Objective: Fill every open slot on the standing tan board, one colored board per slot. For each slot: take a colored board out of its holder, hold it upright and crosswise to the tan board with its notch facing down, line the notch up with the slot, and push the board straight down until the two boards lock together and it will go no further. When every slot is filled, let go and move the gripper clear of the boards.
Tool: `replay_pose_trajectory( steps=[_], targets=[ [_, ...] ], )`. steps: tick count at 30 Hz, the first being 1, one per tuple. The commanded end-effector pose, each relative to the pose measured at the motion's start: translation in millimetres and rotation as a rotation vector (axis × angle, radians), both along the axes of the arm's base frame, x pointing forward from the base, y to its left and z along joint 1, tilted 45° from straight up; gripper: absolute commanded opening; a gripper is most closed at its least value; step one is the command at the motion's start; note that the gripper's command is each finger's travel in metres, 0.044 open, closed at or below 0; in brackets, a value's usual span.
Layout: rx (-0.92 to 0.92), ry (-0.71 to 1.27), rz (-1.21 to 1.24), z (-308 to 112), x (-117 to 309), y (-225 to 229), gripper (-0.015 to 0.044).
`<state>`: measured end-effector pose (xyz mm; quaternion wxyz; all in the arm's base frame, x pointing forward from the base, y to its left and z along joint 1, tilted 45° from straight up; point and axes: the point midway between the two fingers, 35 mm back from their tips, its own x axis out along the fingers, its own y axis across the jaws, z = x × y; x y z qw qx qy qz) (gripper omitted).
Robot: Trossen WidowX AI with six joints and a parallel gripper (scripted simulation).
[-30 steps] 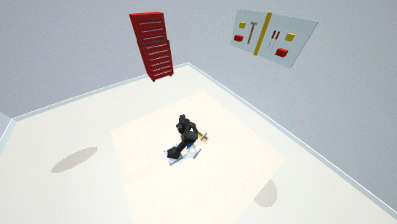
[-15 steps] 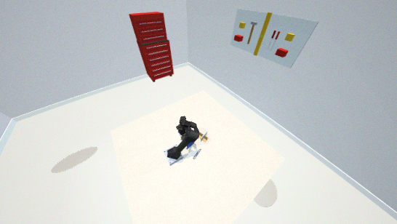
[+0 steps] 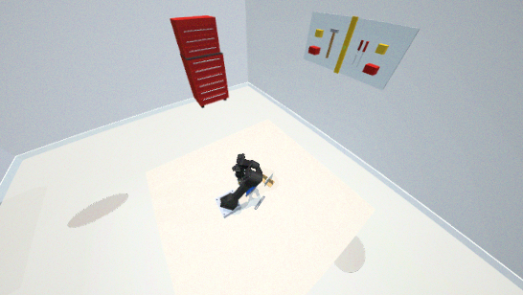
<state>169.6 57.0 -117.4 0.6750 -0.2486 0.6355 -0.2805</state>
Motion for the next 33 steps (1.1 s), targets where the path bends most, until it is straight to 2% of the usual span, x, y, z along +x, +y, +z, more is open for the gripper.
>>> replay_pose_trajectory(
  steps=[1, 33],
  targets=[
    [-0.003, 0.001, 0.005, 0, 0, -1, 0.0],
    [0.0, 0.002, 0.005, 43, -2, 43, 0.0]
  ],
)
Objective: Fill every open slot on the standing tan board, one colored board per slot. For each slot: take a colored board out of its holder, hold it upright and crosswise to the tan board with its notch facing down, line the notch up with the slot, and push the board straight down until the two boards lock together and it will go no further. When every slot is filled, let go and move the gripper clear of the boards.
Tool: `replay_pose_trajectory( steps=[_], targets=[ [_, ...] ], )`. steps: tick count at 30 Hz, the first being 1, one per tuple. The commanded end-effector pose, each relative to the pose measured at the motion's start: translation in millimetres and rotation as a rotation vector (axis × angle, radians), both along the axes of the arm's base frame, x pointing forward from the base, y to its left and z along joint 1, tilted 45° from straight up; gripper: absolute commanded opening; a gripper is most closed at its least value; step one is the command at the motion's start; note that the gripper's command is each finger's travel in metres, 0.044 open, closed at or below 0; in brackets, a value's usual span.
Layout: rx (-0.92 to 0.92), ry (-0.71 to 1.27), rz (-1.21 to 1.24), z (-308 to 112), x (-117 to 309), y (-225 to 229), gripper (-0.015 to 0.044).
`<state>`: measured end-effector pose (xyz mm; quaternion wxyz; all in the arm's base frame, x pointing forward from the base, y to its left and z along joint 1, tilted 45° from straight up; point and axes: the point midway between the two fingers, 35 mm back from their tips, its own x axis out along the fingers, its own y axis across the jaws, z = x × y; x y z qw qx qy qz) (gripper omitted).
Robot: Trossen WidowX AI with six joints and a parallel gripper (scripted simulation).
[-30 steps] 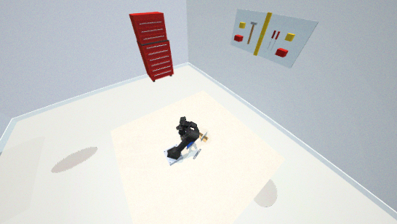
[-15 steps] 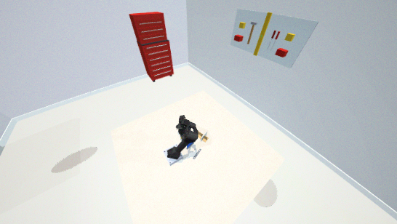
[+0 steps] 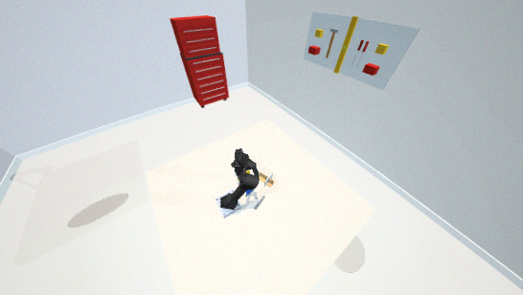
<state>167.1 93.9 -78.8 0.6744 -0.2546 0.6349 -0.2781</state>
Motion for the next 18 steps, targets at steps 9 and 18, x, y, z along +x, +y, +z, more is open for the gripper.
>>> replay_pose_trajectory(
  steps=[9, 18],
  targets=[
    [0.006, -0.001, -0.006, 19, -1, 20, 0.0],
    [0.007, 0.0, -0.006, 29, 0, 30, 0.0]
  ],
)
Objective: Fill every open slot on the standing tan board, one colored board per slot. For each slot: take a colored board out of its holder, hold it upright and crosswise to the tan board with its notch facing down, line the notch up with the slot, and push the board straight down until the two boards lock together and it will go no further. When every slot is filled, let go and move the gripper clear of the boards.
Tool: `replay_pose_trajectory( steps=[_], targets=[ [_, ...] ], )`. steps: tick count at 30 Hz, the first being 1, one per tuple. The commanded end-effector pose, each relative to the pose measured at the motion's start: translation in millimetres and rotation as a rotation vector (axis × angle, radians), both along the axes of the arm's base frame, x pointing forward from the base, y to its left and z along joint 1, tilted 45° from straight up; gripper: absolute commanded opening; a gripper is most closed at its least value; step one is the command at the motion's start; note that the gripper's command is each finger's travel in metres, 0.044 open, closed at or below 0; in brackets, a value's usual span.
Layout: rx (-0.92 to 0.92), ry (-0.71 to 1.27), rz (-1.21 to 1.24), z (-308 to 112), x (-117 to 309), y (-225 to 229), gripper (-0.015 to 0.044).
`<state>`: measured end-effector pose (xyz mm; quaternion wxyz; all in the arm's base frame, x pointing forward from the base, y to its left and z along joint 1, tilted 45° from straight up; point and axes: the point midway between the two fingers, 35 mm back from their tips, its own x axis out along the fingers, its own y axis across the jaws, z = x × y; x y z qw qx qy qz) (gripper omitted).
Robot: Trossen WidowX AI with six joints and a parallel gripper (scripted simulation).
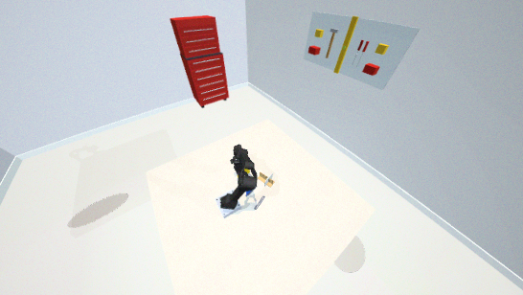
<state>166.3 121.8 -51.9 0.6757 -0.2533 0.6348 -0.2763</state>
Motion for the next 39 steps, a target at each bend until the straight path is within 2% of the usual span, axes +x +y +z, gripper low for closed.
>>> replay_pose_trajectory(
  steps=[1, 39],
  targets=[
    [0.003, 0.002, -0.007, 2, 1, 2, 0.0],
    [0.024, 0.138, 0.138, 26, 80, -9, 0.0]
  ],
)
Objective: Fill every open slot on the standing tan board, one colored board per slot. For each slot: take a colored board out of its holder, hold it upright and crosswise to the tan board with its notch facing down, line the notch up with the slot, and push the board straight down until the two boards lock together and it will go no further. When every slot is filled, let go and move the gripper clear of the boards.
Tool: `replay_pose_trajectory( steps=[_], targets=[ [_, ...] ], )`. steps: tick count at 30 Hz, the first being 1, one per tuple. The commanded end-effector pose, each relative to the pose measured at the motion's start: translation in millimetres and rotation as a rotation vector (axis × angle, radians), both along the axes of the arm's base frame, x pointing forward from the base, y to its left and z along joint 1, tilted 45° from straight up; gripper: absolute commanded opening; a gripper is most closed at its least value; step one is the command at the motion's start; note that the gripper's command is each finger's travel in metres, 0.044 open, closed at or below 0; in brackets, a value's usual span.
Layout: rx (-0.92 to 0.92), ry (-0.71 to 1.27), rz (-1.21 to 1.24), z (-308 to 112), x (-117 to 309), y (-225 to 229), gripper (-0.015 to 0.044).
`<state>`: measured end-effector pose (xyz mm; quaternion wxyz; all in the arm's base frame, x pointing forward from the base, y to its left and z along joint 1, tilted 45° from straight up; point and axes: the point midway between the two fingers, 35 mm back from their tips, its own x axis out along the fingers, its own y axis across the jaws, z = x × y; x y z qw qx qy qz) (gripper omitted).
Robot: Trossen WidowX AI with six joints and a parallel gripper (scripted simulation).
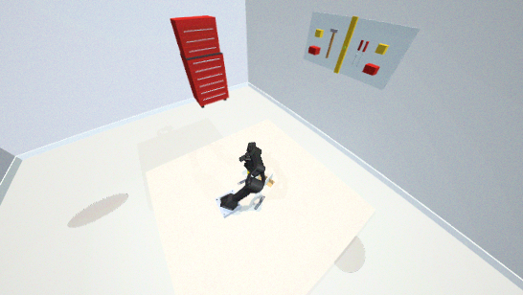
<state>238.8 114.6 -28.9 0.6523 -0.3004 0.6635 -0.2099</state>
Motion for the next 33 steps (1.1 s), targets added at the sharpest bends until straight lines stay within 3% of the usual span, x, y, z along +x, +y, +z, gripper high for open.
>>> replay_pose_trajectory(
  steps=[1, 33],
  targets=[
    [0.0, 0.013, 0.02, 4, 10, -3, 0.0],
    [-0.044, 0.137, 0.161, 34, 72, -37, 0.0]
  ],
)
